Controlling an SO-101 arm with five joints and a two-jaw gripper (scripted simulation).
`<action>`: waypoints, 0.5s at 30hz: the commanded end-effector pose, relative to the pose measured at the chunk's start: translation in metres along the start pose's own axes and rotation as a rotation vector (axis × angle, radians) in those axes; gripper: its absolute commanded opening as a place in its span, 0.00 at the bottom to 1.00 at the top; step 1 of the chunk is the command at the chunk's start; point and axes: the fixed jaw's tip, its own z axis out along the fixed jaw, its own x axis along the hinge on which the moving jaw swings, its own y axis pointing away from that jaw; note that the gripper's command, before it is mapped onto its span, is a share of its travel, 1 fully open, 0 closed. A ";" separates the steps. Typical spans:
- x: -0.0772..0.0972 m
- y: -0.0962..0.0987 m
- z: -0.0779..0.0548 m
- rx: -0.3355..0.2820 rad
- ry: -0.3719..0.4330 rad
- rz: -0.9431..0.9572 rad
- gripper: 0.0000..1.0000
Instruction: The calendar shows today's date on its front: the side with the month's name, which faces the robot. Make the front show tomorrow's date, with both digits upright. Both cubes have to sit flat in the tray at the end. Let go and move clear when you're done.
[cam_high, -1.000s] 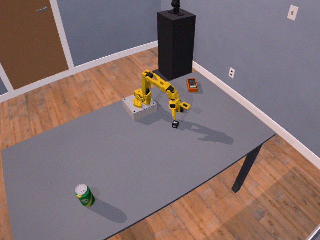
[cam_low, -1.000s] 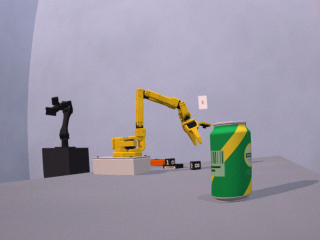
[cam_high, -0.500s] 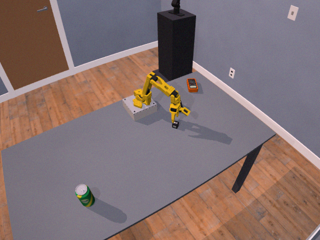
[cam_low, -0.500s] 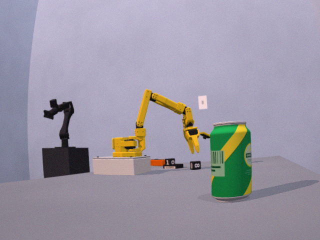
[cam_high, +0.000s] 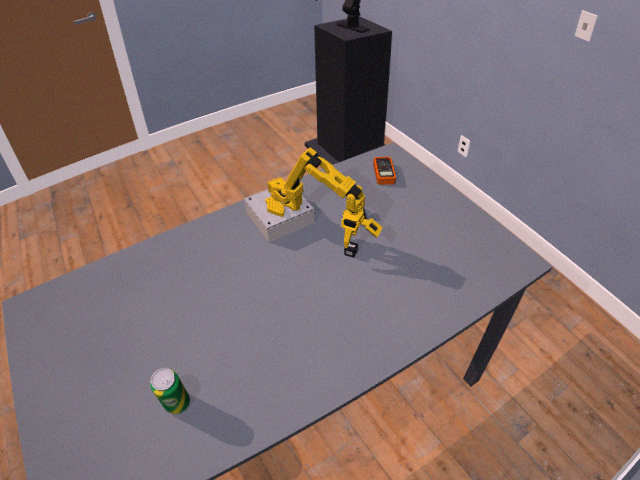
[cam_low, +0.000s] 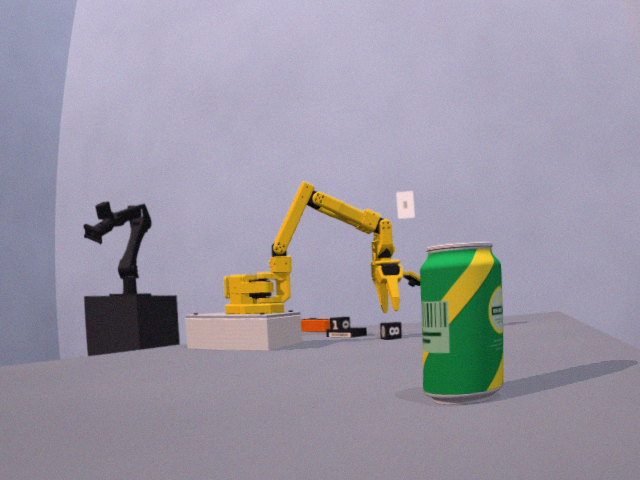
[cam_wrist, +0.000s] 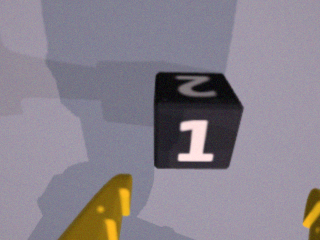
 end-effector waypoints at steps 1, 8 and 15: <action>0.001 0.003 0.002 -0.003 0.017 -0.020 0.35; 0.001 0.007 0.000 -0.004 0.029 -0.061 0.35; 0.001 0.007 0.000 -0.004 0.029 -0.061 0.35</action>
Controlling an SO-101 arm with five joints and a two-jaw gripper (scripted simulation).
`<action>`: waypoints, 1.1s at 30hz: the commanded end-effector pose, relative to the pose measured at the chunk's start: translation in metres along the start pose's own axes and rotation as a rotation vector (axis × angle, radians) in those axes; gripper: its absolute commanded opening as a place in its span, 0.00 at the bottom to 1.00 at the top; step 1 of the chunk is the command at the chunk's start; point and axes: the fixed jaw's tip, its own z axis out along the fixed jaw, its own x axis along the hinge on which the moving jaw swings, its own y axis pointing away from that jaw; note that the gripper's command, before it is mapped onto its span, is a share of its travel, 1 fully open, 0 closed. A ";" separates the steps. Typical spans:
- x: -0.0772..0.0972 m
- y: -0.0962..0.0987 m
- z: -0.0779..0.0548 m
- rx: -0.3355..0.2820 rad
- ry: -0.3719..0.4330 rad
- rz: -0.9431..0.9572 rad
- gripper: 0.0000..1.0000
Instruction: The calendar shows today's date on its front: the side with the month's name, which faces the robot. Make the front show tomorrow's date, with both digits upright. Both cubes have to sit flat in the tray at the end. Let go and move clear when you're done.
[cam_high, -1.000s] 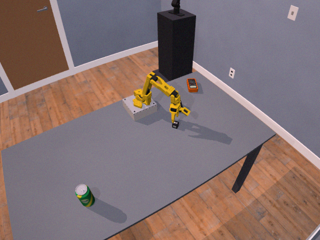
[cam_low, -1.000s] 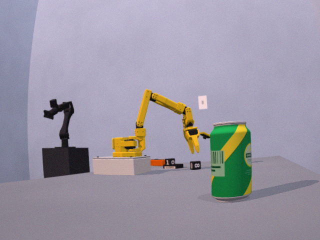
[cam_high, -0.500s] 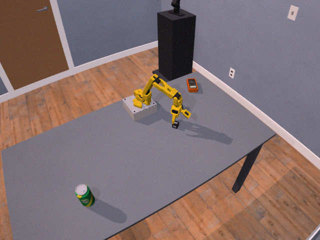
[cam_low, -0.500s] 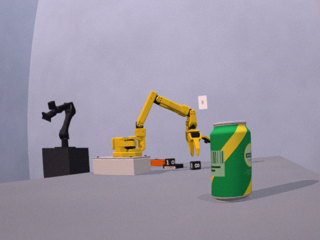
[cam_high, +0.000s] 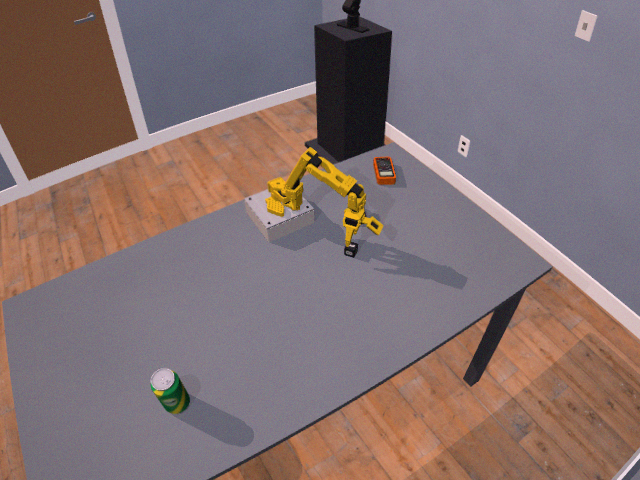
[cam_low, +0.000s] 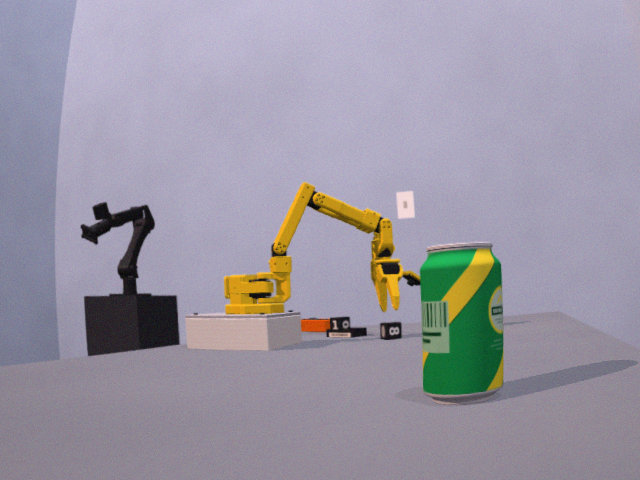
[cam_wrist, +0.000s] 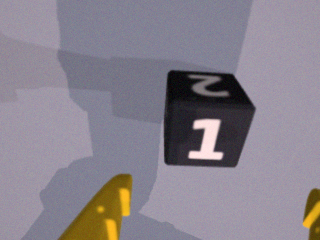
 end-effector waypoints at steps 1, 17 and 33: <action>0.001 0.003 0.002 -0.003 0.016 -0.020 0.35; 0.001 0.003 0.006 -0.003 0.016 -0.020 0.35; 0.000 0.003 0.026 -0.003 0.016 -0.020 0.35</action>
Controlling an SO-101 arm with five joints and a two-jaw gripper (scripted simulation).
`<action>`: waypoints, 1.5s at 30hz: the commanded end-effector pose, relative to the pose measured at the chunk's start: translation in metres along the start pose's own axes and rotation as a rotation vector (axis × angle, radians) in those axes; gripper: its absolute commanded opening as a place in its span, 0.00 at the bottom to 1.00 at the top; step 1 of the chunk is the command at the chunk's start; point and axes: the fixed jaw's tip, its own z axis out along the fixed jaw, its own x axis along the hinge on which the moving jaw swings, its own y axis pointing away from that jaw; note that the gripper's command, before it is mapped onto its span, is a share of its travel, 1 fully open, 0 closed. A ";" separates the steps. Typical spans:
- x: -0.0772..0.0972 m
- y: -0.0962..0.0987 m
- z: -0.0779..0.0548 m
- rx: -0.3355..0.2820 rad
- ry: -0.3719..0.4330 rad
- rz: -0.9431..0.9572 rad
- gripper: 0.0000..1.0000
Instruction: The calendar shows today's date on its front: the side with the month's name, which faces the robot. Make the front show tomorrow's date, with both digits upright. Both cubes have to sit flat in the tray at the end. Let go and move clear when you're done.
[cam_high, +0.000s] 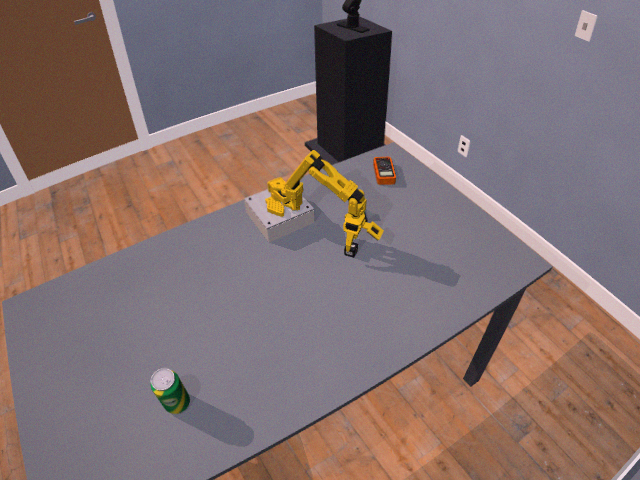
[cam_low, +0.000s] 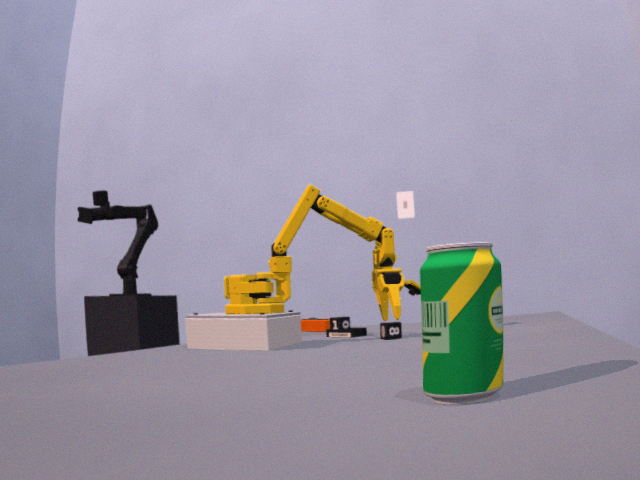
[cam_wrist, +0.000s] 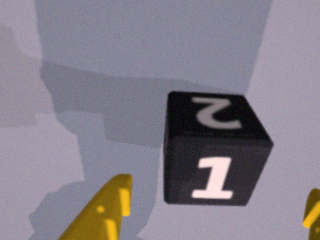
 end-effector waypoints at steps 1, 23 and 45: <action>0.002 0.003 0.010 -0.002 0.011 -0.020 0.35; 0.003 0.003 0.024 -0.002 0.011 -0.020 0.35; 0.003 -0.001 0.024 -0.002 0.011 -0.020 0.30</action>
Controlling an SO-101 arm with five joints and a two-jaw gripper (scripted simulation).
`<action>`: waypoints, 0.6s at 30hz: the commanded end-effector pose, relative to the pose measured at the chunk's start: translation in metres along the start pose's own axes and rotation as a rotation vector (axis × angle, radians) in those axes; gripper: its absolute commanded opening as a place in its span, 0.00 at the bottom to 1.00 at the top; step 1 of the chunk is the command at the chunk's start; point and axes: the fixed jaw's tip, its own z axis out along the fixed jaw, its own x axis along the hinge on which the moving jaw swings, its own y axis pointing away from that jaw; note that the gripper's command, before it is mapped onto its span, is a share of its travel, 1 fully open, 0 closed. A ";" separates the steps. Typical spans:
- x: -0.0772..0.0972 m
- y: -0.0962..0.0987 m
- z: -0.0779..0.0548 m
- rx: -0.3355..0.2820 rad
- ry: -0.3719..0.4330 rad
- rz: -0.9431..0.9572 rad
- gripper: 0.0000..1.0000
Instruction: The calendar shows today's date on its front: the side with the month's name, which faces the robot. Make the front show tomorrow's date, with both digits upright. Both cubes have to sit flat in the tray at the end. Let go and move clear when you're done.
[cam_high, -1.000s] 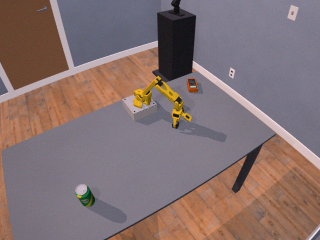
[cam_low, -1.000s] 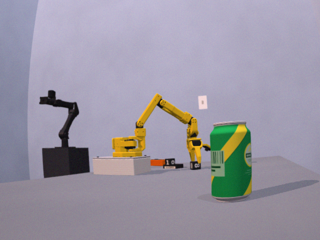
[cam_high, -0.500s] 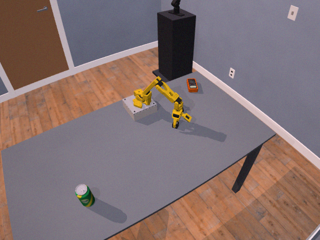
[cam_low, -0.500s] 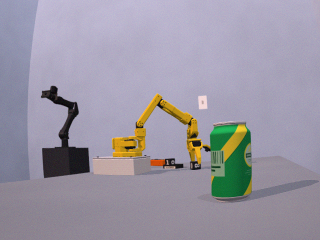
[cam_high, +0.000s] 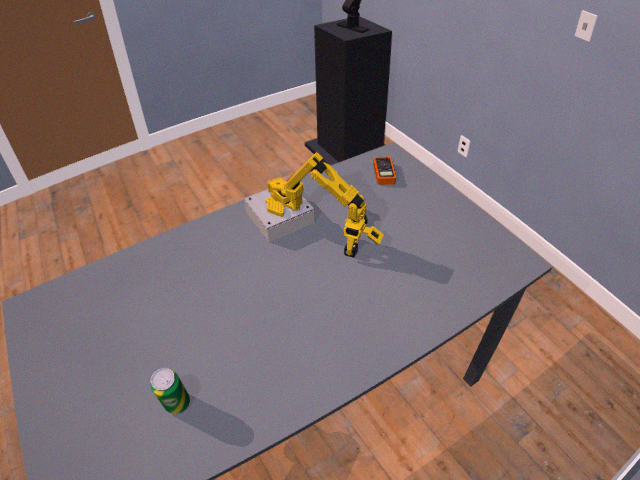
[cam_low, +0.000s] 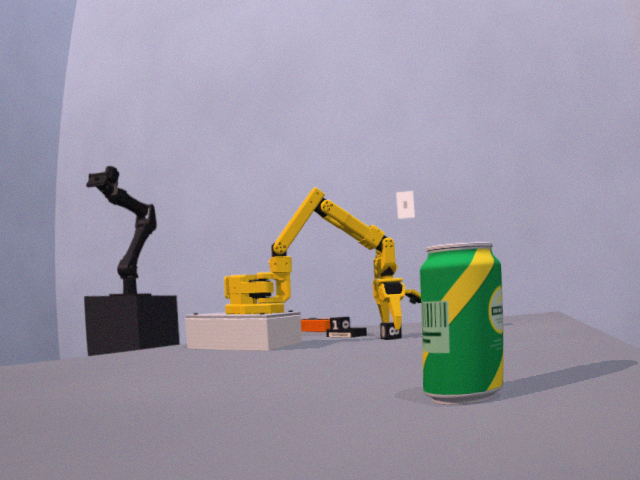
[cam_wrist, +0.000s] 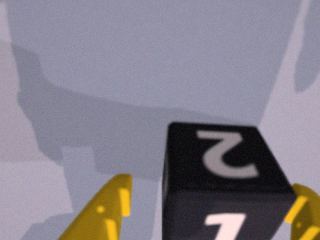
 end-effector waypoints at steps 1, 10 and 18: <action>0.005 -0.001 0.006 -0.004 0.024 -0.008 0.29; 0.005 -0.004 0.006 -0.004 0.024 -0.008 0.25; 0.005 -0.006 0.006 -0.004 0.024 -0.008 0.22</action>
